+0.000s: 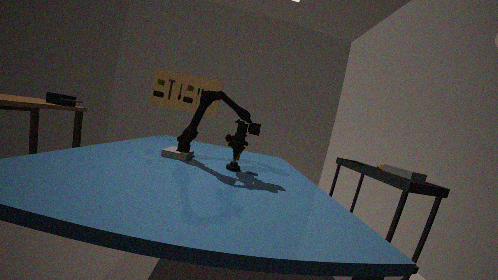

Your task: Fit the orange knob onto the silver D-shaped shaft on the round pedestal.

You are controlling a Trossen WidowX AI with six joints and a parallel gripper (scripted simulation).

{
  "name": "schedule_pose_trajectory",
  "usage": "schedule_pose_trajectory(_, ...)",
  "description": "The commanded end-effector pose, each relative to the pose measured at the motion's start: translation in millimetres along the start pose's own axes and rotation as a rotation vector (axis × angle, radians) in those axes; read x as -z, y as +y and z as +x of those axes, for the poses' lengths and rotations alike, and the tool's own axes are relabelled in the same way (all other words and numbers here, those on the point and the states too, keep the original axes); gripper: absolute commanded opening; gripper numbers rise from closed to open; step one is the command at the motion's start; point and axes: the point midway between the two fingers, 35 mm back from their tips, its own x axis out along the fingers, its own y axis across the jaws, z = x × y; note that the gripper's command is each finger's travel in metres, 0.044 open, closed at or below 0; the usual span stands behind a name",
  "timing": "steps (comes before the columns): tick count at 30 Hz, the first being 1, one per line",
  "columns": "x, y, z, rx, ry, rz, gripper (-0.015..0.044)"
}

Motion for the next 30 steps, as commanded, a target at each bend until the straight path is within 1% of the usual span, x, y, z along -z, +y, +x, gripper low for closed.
schedule_pose_trajectory(1, 2.5, -1.3, 1.2, 0.005, 0.005, -0.012, 0.0000)
schedule_pose_trajectory(17, 1.2, -1.0, -3.9, 0.005, 0.005, 0.014, 0.0000)
schedule_pose_trajectory(21, -0.1, -0.7, -4.5, 0.006, 0.005, 0.170, 0.0000)
schedule_pose_trajectory(30, -3.6, 0.3, -3.0, 0.007, 0.003, 0.791, 0.0000)
